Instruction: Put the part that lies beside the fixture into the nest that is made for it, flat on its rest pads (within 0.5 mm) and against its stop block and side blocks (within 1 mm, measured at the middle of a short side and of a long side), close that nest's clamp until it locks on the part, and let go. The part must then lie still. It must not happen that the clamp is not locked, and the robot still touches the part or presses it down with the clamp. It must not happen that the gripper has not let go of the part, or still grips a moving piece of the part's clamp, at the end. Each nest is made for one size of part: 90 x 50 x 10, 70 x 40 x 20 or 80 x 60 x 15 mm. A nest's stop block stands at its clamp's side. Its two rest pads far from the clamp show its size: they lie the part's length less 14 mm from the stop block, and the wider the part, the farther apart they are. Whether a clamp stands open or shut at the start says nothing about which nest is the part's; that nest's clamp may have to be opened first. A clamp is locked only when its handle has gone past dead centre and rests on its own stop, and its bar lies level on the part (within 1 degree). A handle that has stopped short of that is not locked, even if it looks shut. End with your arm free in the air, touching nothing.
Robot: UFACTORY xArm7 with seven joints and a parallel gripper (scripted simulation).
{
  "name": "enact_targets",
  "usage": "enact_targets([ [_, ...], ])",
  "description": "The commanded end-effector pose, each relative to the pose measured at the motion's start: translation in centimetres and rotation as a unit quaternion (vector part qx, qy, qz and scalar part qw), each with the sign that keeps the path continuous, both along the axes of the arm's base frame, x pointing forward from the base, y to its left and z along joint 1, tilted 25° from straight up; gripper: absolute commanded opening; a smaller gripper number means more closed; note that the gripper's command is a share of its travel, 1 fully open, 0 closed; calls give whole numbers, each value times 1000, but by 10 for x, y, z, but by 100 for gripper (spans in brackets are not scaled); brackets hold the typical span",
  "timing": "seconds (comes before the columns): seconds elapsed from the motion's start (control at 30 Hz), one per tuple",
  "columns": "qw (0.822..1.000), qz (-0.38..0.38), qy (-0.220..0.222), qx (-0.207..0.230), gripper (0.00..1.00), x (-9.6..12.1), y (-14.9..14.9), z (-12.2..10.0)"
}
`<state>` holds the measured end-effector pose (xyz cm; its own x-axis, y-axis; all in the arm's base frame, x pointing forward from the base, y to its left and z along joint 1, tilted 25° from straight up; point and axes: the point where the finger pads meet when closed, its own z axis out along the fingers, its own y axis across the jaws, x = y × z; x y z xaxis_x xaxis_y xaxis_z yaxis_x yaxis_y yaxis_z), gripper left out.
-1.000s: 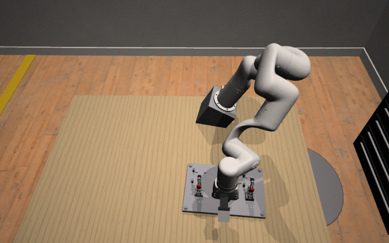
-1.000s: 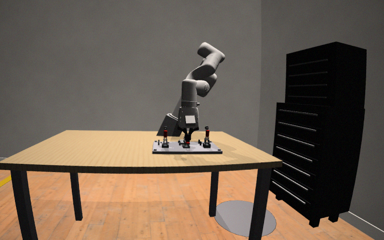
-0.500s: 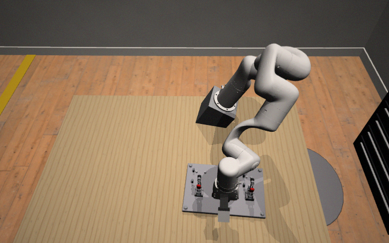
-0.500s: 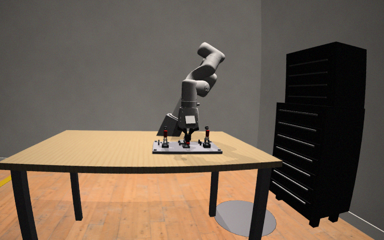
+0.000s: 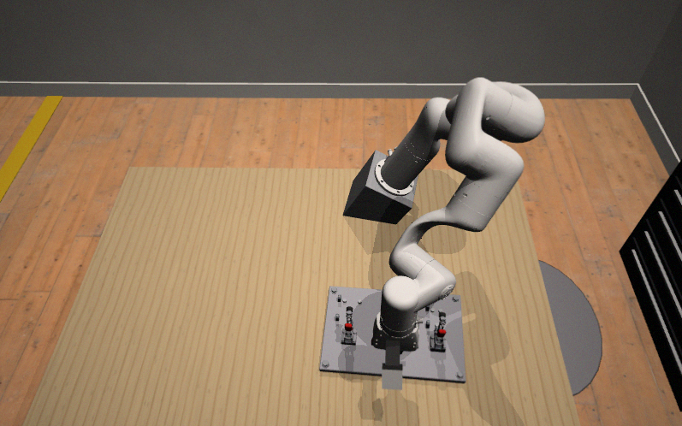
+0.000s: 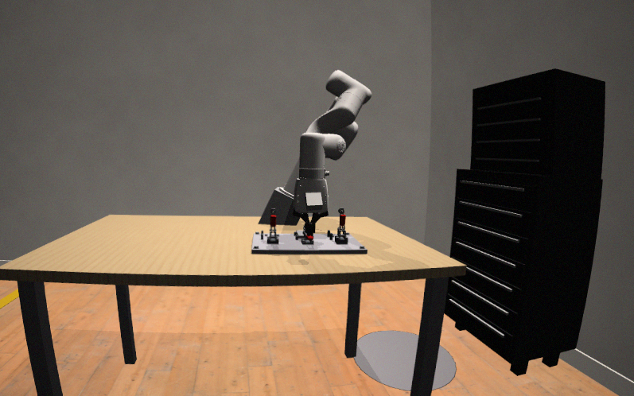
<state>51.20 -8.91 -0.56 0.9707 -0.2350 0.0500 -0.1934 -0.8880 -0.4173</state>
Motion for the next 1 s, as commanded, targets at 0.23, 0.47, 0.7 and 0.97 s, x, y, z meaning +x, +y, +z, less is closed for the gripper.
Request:
enact_targets([
  [0.23, 1000, -2, -3, -2, 0, 2, -3, 3],
  [0.47, 1000, -2, -3, -2, 0, 2, -5, 8],
  [0.7, 1000, -2, -3, -2, 0, -1, -11, 23],
  [0.97, 1000, -2, -3, -2, 0, -4, -19, 41],
])
